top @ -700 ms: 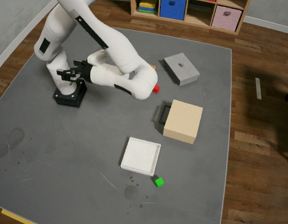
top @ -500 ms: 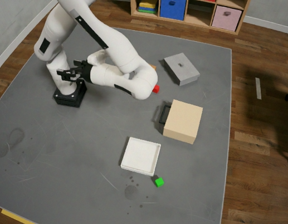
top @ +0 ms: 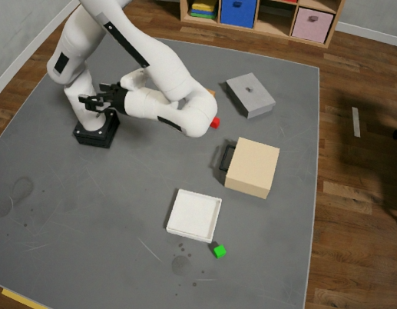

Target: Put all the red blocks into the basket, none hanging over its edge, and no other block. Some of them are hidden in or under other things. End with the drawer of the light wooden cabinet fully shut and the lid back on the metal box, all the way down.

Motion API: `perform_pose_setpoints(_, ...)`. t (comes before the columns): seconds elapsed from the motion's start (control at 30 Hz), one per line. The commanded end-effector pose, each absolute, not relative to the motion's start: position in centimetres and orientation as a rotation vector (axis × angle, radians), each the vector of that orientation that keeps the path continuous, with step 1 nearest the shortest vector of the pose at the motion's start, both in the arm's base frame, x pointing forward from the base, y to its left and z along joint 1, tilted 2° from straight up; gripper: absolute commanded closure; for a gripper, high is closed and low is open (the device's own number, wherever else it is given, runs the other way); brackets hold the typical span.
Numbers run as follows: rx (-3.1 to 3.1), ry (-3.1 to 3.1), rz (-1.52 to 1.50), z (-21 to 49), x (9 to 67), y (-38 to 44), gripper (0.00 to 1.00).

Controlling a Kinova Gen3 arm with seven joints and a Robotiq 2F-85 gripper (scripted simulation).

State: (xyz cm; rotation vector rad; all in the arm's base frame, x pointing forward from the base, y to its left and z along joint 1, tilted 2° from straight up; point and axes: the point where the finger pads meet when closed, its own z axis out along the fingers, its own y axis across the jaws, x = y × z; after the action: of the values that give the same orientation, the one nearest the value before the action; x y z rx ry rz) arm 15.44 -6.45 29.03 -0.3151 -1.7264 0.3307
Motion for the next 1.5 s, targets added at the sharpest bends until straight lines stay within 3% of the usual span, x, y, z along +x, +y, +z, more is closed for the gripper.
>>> perform_pose_setpoints(0.0,-0.305,-1.736,0.330,28.9,15.5,-6.5,0.90)
perform_pose_setpoints(0.4,-0.062,-1.908,0.308,24.7,17.5,-6.6,0.90)
perform_pose_setpoints(0.87,0.821,-2.219,0.217,13.6,28.2,-0.5,0.90)
perform_pose_setpoints(0.97,0.887,-2.230,0.209,13.6,28.2,-0.5,0.90)
perform_pose_setpoints(1.47,2.051,-2.118,0.083,9.6,37.8,17.1,0.90)
